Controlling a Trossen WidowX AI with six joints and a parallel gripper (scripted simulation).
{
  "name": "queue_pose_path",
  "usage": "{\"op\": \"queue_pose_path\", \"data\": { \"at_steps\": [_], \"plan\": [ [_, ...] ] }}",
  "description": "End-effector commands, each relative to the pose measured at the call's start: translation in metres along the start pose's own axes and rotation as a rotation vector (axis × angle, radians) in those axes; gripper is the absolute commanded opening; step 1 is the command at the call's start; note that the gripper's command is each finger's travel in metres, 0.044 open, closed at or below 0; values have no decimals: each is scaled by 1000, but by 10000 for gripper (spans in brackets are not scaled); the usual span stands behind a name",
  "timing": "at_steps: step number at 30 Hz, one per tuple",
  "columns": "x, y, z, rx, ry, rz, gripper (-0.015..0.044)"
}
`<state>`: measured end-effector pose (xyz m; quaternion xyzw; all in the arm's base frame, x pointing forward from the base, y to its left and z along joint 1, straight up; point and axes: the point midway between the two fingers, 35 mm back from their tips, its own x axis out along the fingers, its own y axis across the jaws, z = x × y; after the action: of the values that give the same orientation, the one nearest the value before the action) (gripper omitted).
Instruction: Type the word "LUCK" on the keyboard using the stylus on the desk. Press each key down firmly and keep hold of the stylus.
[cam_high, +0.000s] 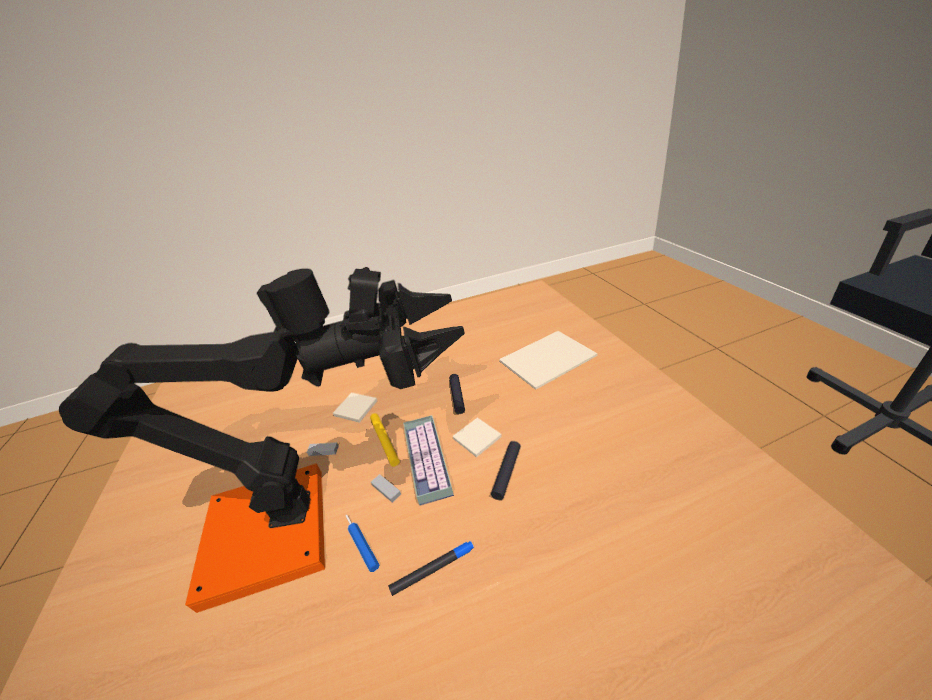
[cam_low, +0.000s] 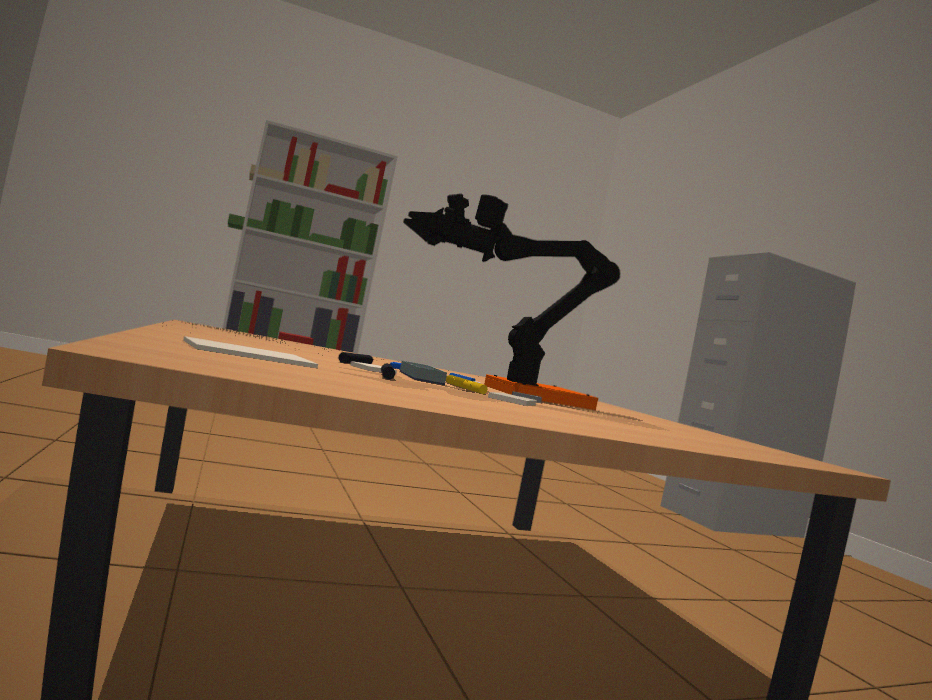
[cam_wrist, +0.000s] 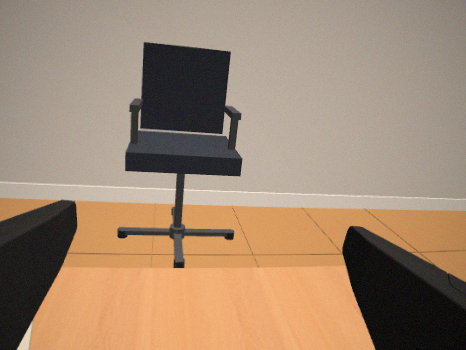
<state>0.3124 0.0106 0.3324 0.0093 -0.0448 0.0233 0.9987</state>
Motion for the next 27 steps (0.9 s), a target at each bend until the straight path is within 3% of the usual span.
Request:
{"op": "queue_pose_path", "data": {
  "at_steps": [1,9,17,23,27],
  "plan": [
    [1,1,-2,3,12,3,414],
    [24,54,-111,101,537,115,204],
    [-13,108,-214,80,1102,166,0],
    [-75,127,-269,-22,1581,62,0],
    [-82,128,-273,-41,1630,44,0]
  ]
}}
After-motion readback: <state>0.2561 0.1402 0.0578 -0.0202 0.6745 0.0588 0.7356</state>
